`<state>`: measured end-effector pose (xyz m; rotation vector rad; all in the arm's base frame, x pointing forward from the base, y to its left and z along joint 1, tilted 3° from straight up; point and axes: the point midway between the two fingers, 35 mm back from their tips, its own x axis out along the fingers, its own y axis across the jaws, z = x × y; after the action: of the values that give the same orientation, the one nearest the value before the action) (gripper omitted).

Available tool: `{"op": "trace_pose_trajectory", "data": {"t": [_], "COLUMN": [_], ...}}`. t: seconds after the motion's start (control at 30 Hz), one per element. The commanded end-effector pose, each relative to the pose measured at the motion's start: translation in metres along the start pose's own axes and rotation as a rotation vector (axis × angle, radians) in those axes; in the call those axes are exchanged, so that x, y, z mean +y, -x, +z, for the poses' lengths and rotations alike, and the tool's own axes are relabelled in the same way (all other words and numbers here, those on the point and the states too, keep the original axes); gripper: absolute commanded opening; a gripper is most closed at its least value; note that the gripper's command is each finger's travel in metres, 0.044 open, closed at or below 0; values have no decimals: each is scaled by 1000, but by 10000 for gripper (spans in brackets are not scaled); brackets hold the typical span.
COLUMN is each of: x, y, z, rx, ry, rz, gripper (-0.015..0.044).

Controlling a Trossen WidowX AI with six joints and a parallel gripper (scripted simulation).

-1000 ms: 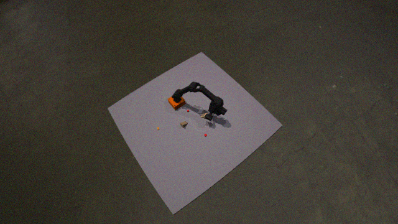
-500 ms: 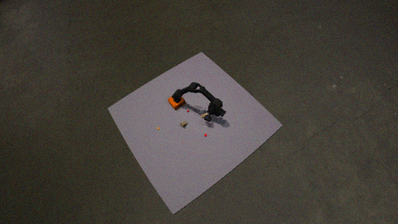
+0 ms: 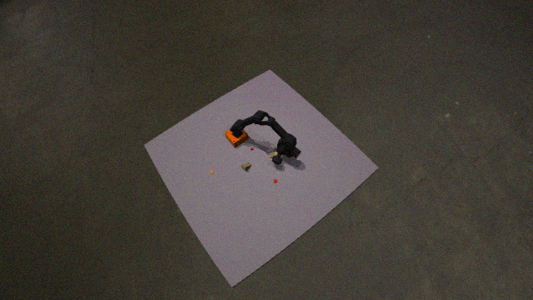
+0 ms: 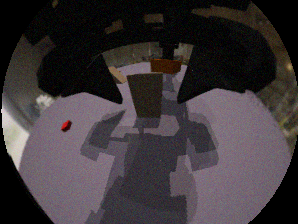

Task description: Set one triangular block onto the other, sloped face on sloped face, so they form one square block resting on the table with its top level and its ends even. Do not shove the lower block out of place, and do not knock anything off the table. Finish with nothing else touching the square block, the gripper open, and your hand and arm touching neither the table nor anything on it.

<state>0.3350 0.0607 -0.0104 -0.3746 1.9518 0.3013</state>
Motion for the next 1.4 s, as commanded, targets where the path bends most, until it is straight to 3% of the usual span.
{"op": "trace_pose_trajectory", "data": {"t": [0.0, 0.1, 0.5, 0.73, 0.83, 1.37], "x": [-1, -1, -1, -1, -1, 0], "y": [-9, -12, -12, -12, -12, -8], "z": [-2, -2, -2, -2, -2, -3], "rx": [11, 12, 12, 12, 12, 12], "ry": [12, 14, 14, 14, 14, 8], "rz": [-2, -1, -1, -1, -1, 1], "gripper": [440, 440, 125, 78, 0, 0]}}
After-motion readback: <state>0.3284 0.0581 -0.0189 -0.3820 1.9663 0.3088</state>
